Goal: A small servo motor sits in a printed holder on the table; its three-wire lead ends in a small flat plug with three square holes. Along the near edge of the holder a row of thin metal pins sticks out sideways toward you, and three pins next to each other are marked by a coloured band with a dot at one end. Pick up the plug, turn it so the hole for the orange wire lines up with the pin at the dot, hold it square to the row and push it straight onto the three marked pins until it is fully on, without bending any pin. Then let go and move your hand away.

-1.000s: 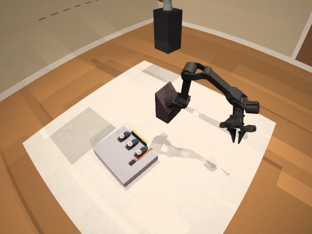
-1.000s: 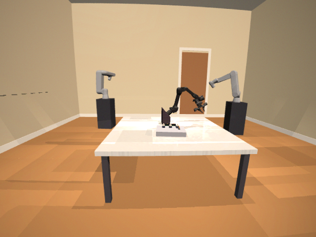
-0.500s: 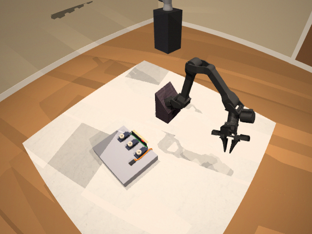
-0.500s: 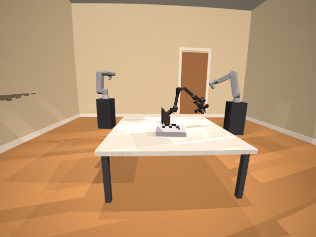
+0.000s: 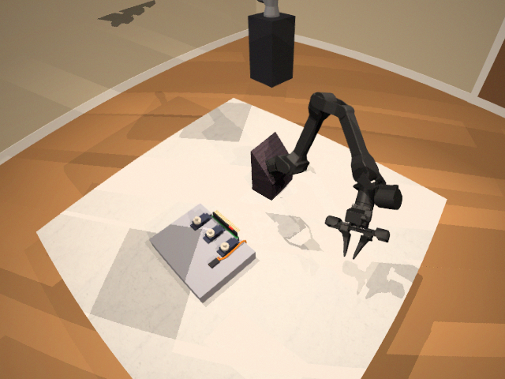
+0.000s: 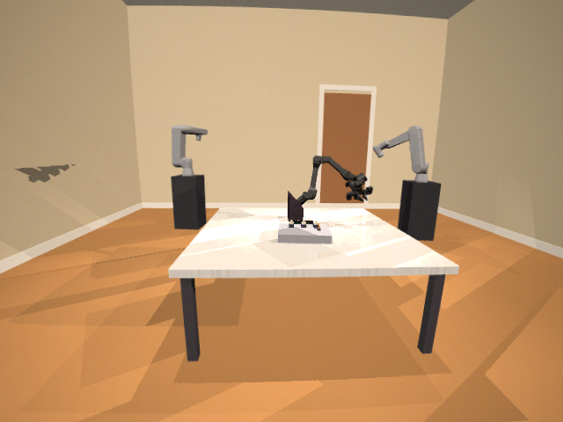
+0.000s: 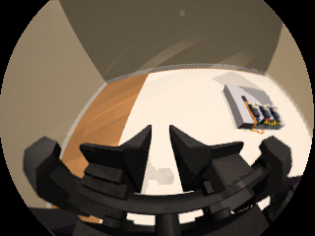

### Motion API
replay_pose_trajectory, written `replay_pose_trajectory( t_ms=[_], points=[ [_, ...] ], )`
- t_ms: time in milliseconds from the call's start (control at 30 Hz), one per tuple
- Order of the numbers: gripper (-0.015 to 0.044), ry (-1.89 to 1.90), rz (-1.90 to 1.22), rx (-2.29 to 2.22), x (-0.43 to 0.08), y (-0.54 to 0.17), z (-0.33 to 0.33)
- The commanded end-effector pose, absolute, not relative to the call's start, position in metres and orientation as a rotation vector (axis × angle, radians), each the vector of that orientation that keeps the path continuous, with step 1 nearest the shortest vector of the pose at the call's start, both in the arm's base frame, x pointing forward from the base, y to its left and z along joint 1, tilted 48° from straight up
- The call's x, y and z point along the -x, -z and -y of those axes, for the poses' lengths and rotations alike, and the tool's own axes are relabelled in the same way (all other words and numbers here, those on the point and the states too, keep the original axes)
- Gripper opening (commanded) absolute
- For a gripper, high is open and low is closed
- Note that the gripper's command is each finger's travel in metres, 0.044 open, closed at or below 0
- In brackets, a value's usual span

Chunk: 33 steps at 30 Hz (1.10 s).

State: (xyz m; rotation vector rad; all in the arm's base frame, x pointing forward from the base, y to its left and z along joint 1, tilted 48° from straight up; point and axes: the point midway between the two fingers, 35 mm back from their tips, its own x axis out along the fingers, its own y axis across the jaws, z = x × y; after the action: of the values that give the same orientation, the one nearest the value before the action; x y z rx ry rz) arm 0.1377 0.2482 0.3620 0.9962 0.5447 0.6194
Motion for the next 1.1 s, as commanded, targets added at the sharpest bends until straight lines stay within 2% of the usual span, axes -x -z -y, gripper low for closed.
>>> replay_pose_trajectory(
  t_ms=[0,1067],
  points=[
    [0.0115,-0.599,-0.491,-0.946,-0.155,-0.359,-0.241],
    [0.0115,-0.275,-0.084,-0.434,-0.285,-0.339,-0.118]
  ],
)
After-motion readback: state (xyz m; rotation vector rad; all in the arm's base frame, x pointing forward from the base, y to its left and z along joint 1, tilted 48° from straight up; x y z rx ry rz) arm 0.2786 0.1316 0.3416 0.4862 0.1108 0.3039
